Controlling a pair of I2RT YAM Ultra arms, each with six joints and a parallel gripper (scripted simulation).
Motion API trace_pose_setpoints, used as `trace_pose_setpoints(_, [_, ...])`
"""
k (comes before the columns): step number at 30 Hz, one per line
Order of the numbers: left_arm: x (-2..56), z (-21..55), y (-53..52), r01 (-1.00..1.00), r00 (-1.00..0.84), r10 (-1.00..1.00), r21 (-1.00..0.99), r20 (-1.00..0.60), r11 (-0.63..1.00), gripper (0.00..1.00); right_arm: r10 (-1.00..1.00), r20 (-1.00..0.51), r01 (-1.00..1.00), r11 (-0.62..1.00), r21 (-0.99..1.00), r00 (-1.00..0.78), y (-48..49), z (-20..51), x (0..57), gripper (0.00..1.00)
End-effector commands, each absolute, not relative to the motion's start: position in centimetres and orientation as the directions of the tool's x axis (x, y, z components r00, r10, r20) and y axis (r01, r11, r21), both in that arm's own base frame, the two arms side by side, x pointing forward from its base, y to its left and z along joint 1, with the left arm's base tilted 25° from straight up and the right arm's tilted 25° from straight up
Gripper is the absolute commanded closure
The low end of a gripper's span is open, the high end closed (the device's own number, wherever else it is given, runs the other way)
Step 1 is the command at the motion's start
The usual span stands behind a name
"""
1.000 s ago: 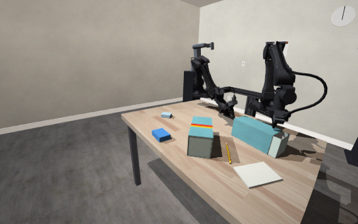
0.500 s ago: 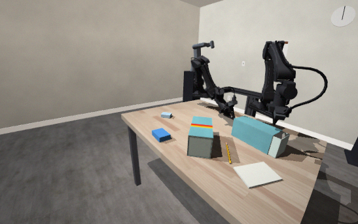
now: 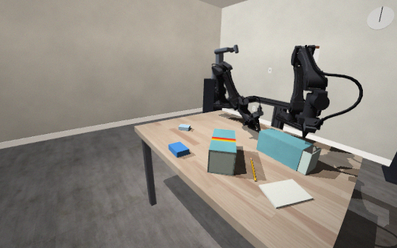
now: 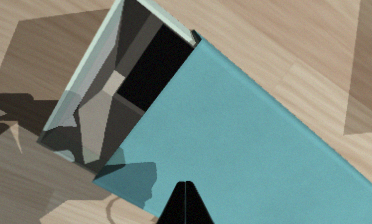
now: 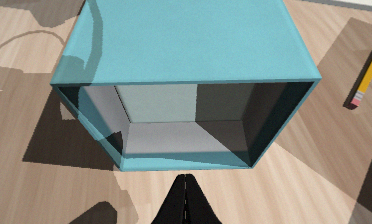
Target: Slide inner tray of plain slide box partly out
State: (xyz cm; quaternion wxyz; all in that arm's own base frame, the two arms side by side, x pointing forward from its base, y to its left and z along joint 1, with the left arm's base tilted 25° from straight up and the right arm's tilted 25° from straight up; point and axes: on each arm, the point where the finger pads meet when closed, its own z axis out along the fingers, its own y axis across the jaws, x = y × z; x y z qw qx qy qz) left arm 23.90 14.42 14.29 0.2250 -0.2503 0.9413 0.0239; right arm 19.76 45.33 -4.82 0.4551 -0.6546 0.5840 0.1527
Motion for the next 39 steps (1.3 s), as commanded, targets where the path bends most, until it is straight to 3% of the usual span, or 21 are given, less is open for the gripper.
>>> trace_pose_setpoints(1, [25.4,16.9,14.8,-0.468,-0.739,-0.434,-0.071,-0.515,0.881,0.99,-0.584,-0.765,-0.899,0.131,-0.418,0.271,45.6,-2.3,20.6,0.99])
trace_pose_setpoints(9, [26.4,16.8,15.3,-0.463,-0.734,-0.413,-0.048,-0.540,0.885,0.99,-0.612,-0.762,-0.905,0.169,-0.390,0.214,43.7,-1.0,21.6,0.99])
trace_pose_setpoints(17, [29.4,20.5,14.7,-0.406,-0.661,-0.314,-0.027,-0.682,0.913,0.99,-0.599,-0.798,-0.877,0.346,-0.334,0.068,37.5,4.4,25.6,0.99])
trace_pose_setpoints(23, [32.0,23.7,13.7,-0.355,-0.585,-0.231,-0.011,-0.778,0.935,0.99,-0.518,-0.855,-0.805,0.511,-0.301,-0.010,35.6,10.4,31.8,0.99])
trace_pose_setpoints(26, [32.6,22.6,13.8,-0.350,-0.606,-0.233,-0.008,-0.761,0.937,0.99,-0.511,-0.859,-0.796,0.529,-0.293,-0.024,35.1,10.8,32.4,0.99])
trace_pose_setpoints(39, [36.4,30.5,9.8,-0.235,-0.381,-0.086,0.006,-0.921,0.972,0.99,-0.327,-0.936,-0.564,0.801,-0.202,-0.128,24.5,21.9,40.4,0.99])
